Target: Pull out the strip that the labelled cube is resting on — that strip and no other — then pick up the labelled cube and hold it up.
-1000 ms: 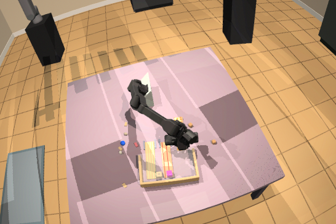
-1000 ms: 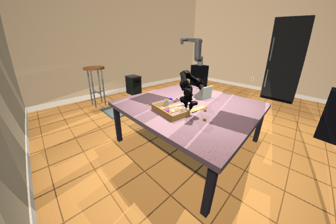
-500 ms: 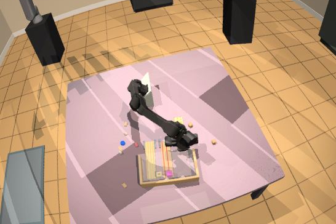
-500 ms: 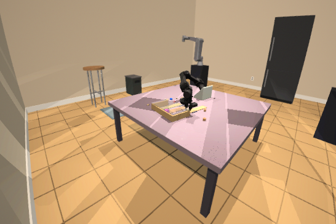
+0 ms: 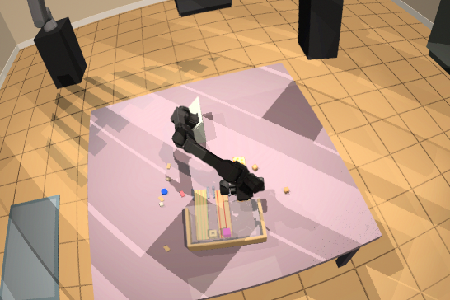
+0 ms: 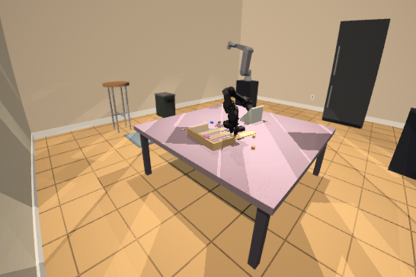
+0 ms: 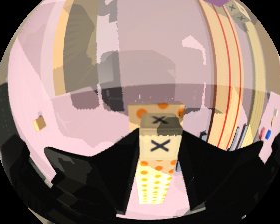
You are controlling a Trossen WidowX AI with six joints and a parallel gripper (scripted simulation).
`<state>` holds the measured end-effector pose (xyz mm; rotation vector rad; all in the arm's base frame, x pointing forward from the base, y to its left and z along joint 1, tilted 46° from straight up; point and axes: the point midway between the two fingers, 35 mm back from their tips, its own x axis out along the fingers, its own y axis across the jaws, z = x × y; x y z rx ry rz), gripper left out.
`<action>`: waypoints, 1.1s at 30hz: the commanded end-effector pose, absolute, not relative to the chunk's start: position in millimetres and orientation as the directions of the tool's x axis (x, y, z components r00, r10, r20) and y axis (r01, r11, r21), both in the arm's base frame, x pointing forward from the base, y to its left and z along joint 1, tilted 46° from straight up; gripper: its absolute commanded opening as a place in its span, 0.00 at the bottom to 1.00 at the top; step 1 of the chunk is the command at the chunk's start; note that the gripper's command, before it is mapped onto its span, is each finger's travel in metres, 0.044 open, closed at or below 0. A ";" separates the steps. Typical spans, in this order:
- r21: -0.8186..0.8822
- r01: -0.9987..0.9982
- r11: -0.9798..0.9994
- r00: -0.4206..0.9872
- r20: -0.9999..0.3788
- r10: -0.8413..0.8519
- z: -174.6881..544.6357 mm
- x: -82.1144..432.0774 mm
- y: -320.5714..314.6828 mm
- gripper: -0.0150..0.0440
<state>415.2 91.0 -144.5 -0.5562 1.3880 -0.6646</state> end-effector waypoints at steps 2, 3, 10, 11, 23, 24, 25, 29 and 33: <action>-0.702 0.101 0.705 0.061 -0.703 -0.708 -134.0 403.3 96.8 0.25; -0.702 0.100 0.705 0.061 -0.703 -0.709 -132.0 400.6 97.5 0.25; -0.703 0.098 0.704 0.061 -0.702 -0.710 -118.1 380.5 101.3 0.25; -0.703 0.098 0.704 0.061 -0.702 -0.710 -116.1 377.5 101.6 0.25; -0.705 0.097 0.703 0.060 -0.701 -0.711 -105.2 354.4 100.6 0.25; -0.705 0.096 0.703 0.060 -0.701 -0.711 -104.5 351.7 99.9 0.25; -0.705 0.096 0.703 0.060 -0.701 -0.711 -103.8 348.9 99.2 0.25; -0.705 0.096 0.703 0.059 -0.701 -0.711 -101.1 337.6 96.0 0.25; -0.704 0.096 0.704 0.057 -0.702 -0.710 -98.6 325.9 92.3 0.25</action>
